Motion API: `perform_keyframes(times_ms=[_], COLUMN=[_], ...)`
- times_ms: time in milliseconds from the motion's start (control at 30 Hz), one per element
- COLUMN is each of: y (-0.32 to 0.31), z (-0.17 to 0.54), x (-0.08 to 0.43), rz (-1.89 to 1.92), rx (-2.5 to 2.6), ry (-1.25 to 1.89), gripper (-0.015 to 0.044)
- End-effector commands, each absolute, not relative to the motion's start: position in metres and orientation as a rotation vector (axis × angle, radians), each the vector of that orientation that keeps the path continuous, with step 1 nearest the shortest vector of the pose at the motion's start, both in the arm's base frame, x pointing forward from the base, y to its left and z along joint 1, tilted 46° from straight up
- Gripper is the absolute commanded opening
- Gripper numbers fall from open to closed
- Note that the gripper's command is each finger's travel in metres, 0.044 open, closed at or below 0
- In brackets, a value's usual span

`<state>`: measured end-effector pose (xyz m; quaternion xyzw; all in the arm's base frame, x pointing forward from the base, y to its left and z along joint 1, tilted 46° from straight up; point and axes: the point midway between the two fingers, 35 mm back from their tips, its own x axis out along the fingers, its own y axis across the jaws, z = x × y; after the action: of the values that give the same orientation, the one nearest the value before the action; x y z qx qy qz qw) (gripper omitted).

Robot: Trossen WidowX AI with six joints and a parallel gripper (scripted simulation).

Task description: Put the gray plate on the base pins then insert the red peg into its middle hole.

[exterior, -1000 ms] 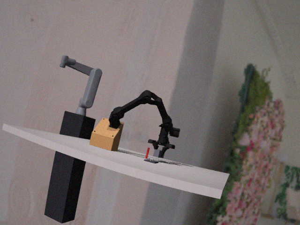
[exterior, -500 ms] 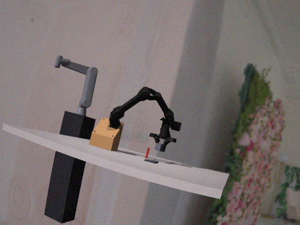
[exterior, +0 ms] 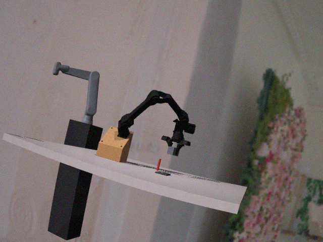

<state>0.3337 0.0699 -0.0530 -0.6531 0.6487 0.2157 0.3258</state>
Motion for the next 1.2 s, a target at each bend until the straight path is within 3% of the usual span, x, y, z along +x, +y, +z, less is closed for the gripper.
perform_keyframes(times_ms=[0, 1167], y=[0.077, -0.021], z=[-0.045, -0.015], x=[0.333, 0.355], rz=[0.557, 0.7], rx=[-1.703, -1.786], ry=[1.696, 1.676], gripper=[0.0, 0.0])
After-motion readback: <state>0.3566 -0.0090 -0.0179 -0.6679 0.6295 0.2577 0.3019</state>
